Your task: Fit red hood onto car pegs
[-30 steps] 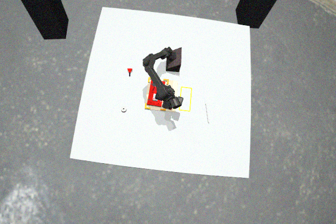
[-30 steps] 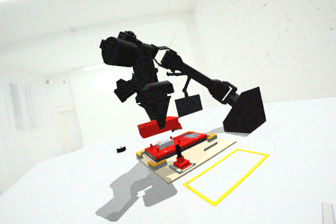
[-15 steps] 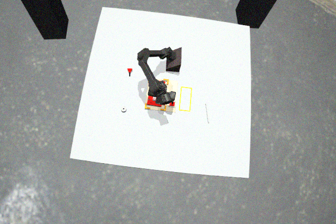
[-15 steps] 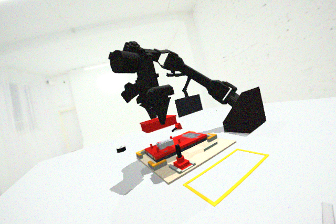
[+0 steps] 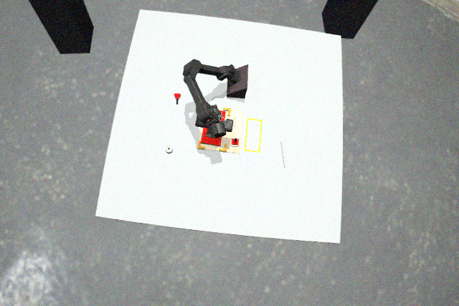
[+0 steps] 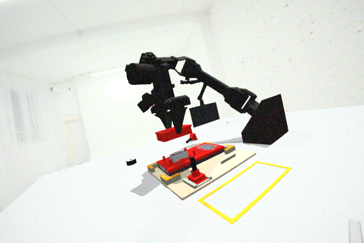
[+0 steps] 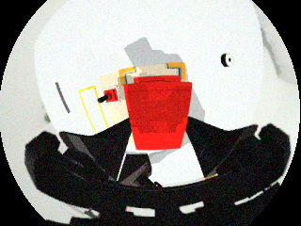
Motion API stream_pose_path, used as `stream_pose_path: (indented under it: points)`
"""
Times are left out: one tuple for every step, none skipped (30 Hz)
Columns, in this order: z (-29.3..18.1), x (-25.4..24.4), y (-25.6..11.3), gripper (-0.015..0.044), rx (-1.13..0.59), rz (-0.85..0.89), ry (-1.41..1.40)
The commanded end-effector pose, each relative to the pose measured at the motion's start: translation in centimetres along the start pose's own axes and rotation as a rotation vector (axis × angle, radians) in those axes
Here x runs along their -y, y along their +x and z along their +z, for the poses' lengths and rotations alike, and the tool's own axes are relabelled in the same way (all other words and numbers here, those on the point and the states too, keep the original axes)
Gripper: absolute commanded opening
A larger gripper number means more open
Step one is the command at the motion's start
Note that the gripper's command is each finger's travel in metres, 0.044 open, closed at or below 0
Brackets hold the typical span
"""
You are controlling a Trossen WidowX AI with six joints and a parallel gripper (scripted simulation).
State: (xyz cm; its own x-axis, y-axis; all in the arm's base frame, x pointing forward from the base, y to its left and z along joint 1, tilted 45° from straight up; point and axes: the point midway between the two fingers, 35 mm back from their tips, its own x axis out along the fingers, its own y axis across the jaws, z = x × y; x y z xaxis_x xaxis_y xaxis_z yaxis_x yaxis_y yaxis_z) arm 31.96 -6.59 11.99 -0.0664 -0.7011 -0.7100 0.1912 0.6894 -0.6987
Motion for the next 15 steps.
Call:
stream_pose_path:
  points:
    - [0.0, 0.1, 0.7, 0.0, 0.001, -0.003, -0.008]
    - [0.0, 0.1, 1.0, 0.0, 0.001, -0.003, -0.008]
    - [0.0, 0.1, 1.4, 0.0, 0.001, -0.003, -0.008]
    - [0.1, 0.2, 1.8, 0.0, 0.002, -0.003, -0.008]
    - [0.1, 0.2, 2.3, 0.0, 0.002, -0.003, -0.008]
    - [0.1, 0.3, 2.8, 0.0, 0.002, -0.003, -0.008]
    - [0.1, 0.3, 3.2, 0.0, 0.002, -0.003, -0.008]
    - [0.1, 0.4, 3.7, 0.0, 0.002, -0.004, -0.008]
    - [0.1, 0.4, 4.1, 0.0, 0.002, -0.004, -0.008]
    - [0.1, 0.5, 4.5, 0.0, 0.002, -0.005, -0.007]
    - [0.1, 0.5, 4.7, 0.0, 0.002, -0.005, -0.007]
    - [0.1, 0.5, 4.7, 0.0, 0.002, -0.005, -0.007]
    - [0.1, 0.6, 4.8, 0.0, 0.002, -0.005, -0.007]
    - [0.1, 0.6, 4.8, 0.0, 0.002, -0.005, -0.007]
    - [0.1, 0.6, 4.8, 0.0, 0.002, -0.005, -0.007]
